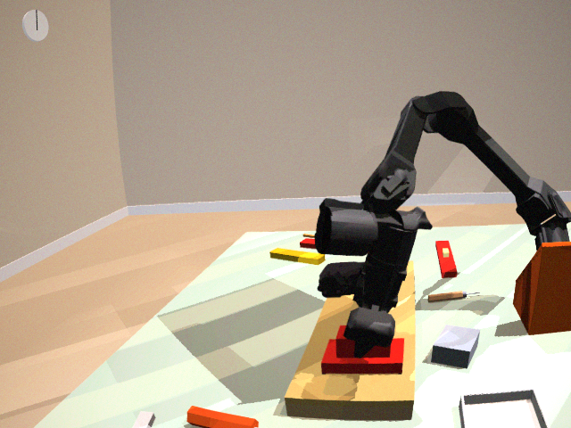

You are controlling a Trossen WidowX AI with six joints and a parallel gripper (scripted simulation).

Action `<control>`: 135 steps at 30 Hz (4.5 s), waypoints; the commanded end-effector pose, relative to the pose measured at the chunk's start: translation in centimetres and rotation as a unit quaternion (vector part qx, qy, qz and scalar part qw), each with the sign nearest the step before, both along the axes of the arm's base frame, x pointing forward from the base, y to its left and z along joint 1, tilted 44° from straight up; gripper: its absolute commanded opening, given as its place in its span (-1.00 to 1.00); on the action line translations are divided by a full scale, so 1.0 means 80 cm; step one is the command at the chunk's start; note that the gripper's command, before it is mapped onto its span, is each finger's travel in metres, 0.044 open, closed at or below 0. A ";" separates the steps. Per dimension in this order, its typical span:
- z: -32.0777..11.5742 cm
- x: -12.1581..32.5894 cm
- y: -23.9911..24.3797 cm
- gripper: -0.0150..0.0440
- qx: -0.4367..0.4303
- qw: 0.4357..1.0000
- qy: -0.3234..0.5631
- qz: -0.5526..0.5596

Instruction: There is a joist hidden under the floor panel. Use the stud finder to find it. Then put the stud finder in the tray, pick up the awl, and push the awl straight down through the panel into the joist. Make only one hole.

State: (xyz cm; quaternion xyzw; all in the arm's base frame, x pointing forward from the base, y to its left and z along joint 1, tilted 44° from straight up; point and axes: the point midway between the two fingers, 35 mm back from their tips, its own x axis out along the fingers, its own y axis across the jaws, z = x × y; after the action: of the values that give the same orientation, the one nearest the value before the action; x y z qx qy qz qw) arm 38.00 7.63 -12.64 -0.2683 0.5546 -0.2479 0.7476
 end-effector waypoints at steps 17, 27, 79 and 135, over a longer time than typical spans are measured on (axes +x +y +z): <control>0.028 -0.002 -0.031 -0.49 -0.004 1.000 0.000 0.000; 0.041 -0.004 -0.046 -0.49 -0.005 1.000 0.000 0.000; 0.108 -0.011 -0.119 -0.49 -0.008 1.000 0.001 0.000; 0.183 -0.018 -0.197 -0.49 -0.010 1.000 0.002 0.000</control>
State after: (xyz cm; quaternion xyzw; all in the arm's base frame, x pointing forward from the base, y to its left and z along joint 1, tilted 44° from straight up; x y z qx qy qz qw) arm 36.60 -7.53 1.43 -0.2747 0.5552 -0.2484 0.7447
